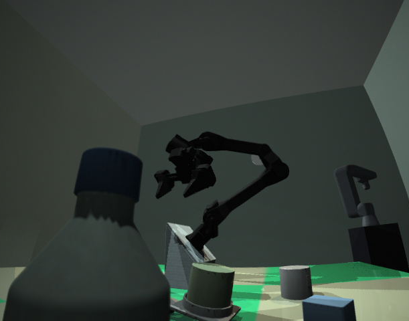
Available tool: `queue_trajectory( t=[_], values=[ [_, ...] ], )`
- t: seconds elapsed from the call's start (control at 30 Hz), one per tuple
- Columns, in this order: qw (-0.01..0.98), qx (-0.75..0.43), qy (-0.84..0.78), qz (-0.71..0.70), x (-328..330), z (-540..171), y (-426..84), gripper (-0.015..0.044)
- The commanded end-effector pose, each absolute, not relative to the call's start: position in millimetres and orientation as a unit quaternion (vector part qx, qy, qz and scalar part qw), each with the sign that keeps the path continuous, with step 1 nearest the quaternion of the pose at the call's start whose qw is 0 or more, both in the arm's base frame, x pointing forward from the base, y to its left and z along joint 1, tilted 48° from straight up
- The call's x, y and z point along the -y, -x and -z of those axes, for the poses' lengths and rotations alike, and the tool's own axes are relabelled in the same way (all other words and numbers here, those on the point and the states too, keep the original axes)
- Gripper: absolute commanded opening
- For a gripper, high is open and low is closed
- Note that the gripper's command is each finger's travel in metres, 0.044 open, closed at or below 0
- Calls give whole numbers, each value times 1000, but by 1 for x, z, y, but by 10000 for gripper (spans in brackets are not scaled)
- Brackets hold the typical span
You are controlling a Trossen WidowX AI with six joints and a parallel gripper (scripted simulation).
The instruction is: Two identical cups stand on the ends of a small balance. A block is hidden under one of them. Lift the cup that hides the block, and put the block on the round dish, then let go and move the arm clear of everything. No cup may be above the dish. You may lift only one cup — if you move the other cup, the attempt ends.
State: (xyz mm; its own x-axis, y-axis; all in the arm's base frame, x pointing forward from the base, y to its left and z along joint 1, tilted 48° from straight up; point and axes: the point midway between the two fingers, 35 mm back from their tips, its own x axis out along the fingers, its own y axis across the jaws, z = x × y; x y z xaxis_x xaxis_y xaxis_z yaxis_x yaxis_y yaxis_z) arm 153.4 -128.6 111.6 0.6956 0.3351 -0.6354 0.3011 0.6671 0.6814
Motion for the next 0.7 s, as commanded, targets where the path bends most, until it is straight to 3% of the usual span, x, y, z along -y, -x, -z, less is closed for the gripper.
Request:
queue_trajectory(
  t=[0.0,0.2,0.67],
  values=[
    [842,-340,-418,-26,117,-113,-153,440],
    [850,-317,-420,-33,112,-113,-154,440],
    [867,-396,-258,-157,104,-117,-188,440]
  ],
)
